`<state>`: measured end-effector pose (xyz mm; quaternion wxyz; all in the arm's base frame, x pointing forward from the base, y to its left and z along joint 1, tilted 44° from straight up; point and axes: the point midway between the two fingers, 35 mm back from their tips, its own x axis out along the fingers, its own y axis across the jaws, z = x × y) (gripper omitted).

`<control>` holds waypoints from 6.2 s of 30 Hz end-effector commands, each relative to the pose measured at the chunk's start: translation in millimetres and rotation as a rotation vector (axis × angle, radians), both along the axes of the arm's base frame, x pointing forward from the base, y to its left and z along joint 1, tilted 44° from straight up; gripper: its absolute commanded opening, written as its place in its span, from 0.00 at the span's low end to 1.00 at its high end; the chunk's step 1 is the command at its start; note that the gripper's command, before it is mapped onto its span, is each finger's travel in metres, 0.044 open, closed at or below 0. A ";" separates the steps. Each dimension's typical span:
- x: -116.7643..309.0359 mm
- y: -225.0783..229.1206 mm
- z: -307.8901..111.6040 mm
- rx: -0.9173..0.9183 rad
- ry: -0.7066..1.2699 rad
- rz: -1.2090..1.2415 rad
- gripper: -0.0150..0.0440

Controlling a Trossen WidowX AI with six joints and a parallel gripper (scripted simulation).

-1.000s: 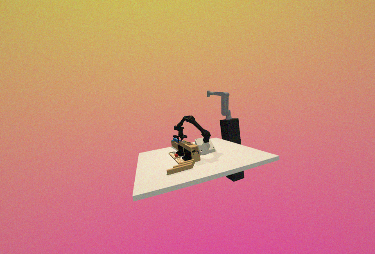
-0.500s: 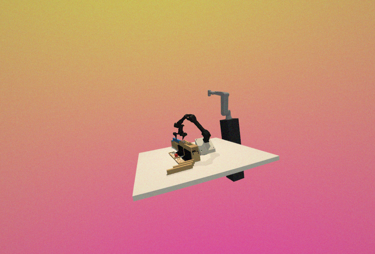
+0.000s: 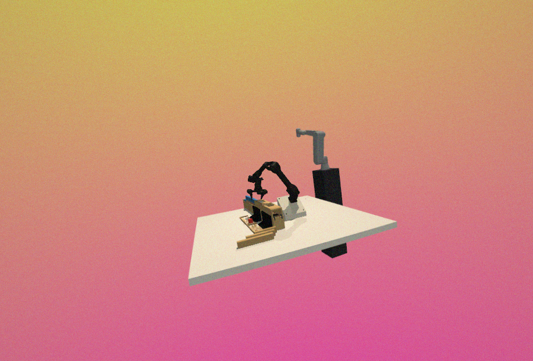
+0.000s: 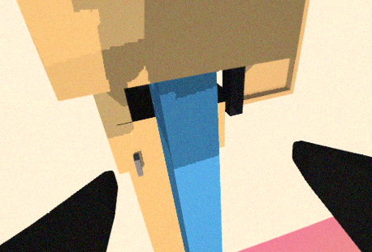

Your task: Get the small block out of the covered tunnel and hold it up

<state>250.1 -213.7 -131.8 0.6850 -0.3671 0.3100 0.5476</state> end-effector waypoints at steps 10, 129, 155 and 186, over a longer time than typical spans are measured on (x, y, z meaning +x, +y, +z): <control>0.9 16.3 -14.8 0.007 0.001 -0.002 1.00; 1.0 -10.5 -47.2 -0.017 0.010 0.008 0.30; -0.4 -37.8 -41.4 -0.009 0.014 0.010 0.88; 0.7 -11.2 -44.0 -0.009 0.013 0.006 1.00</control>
